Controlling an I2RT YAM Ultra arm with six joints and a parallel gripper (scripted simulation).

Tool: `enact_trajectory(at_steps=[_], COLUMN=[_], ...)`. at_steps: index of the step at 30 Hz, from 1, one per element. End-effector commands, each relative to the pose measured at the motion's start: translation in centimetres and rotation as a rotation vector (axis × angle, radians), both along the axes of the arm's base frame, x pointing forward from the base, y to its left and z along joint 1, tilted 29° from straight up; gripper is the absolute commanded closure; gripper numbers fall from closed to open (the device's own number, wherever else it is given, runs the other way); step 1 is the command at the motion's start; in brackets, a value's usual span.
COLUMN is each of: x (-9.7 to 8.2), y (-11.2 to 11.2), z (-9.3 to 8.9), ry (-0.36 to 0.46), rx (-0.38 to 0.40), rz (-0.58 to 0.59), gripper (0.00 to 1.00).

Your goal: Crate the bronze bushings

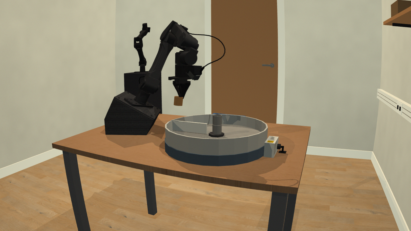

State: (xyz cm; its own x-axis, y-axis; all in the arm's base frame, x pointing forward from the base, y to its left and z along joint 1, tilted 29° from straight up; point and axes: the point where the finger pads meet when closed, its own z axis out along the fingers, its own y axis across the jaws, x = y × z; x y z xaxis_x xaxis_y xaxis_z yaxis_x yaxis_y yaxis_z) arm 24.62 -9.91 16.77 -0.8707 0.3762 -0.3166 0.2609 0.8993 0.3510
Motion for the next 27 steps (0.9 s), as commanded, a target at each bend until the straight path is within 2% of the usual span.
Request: enact_trajectory(at_steps=[1, 14, 27], x=[0.6, 1.5, 3.0], y=[0.0, 1.9, 7.0], z=[2.2, 3.1, 5.2], ry=[-0.055, -0.067, -0.077], rx=[-0.037, -0.050, -0.036], rz=[-0.007, -0.009, -0.010], gripper=[1.00, 1.00, 1.00])
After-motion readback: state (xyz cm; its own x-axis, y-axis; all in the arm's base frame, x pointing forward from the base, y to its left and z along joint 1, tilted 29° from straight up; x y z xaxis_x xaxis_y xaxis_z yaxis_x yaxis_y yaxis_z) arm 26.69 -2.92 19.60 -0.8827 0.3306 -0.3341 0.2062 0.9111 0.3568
